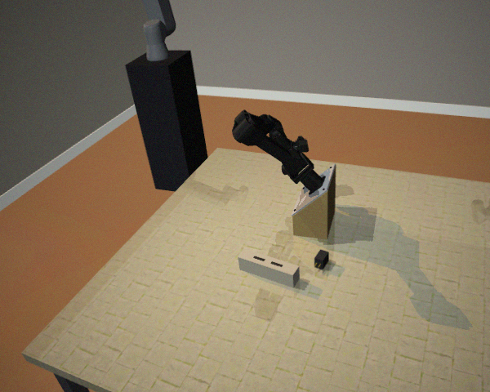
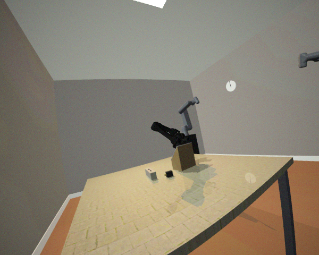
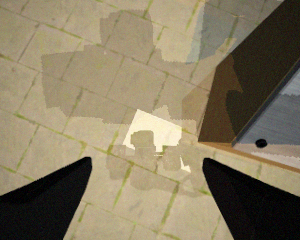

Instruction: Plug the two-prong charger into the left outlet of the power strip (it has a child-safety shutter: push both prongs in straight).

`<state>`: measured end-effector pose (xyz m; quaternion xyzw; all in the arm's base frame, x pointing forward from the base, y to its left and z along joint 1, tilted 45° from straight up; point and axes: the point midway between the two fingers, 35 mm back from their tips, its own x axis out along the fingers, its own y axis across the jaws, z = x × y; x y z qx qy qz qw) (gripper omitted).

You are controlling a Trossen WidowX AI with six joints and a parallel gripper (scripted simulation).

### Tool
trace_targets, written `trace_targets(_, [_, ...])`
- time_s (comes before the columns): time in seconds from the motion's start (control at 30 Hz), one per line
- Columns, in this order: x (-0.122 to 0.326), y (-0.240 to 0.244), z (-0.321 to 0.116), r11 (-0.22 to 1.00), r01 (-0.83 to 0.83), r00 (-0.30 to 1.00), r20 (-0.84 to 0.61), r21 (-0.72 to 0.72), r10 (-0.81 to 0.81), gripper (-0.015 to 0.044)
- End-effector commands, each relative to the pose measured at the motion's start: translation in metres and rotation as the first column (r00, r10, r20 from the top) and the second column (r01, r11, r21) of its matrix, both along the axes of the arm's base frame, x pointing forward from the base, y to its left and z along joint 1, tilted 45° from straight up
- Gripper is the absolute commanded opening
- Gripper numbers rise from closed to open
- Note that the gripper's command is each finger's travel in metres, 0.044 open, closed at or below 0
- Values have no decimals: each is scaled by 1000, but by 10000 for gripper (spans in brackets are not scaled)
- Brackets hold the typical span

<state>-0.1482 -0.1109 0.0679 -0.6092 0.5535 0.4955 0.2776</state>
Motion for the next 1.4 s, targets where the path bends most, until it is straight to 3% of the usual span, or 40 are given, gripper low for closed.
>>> trace_targets(0.0, [0, 0, 0, 1000, -1, 1000, 0, 0, 1, 426])
trace_targets(0.67, [19, -27, -2, 957, -285, 957, -34, 53, 287, 440])
trace_targets(1.37, [47, -55, -5, 800, -588, 799, -63, 119, 598, 440])
